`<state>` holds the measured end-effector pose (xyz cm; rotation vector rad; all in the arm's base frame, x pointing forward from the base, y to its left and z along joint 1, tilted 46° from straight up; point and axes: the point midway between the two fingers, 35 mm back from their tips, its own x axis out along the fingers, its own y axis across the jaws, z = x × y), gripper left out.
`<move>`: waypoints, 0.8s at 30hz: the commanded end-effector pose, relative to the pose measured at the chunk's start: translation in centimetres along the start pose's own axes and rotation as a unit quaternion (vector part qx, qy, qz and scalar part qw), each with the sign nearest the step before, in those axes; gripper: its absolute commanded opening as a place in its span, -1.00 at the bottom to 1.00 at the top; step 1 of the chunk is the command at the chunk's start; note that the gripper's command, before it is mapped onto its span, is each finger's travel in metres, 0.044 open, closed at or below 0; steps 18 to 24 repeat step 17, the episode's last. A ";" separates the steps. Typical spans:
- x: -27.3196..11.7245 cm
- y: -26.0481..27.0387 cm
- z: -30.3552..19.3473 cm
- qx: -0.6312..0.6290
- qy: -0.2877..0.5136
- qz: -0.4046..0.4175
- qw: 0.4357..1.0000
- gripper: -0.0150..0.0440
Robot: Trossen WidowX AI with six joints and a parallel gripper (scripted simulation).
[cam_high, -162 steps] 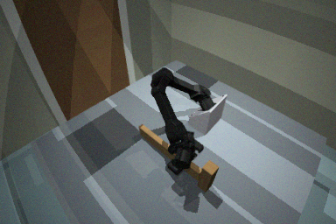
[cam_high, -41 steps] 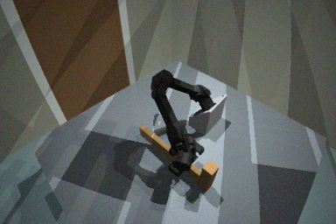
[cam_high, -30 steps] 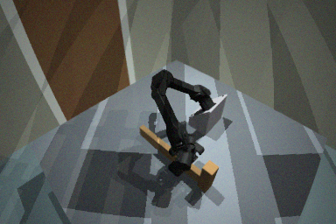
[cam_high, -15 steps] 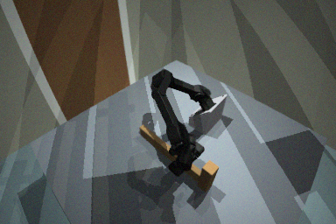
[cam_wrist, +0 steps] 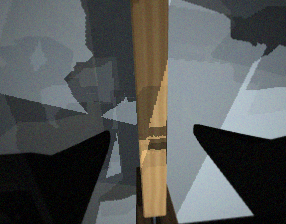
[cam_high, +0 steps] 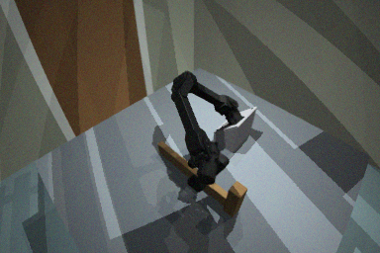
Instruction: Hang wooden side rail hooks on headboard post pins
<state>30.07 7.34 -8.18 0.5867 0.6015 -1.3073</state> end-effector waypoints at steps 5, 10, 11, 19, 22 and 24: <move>0.0 0.2 1.2 0.006 0.000 0.000 1.000 1.00; 0.0 0.2 1.2 0.006 0.000 0.000 1.000 1.00; 0.0 0.2 1.2 0.006 0.000 0.000 1.000 1.00; 0.0 0.2 1.2 0.006 0.000 0.000 1.000 1.00; 0.0 0.2 1.2 0.006 0.000 0.000 1.000 1.00; 0.0 0.2 1.2 0.006 0.000 0.000 1.000 1.00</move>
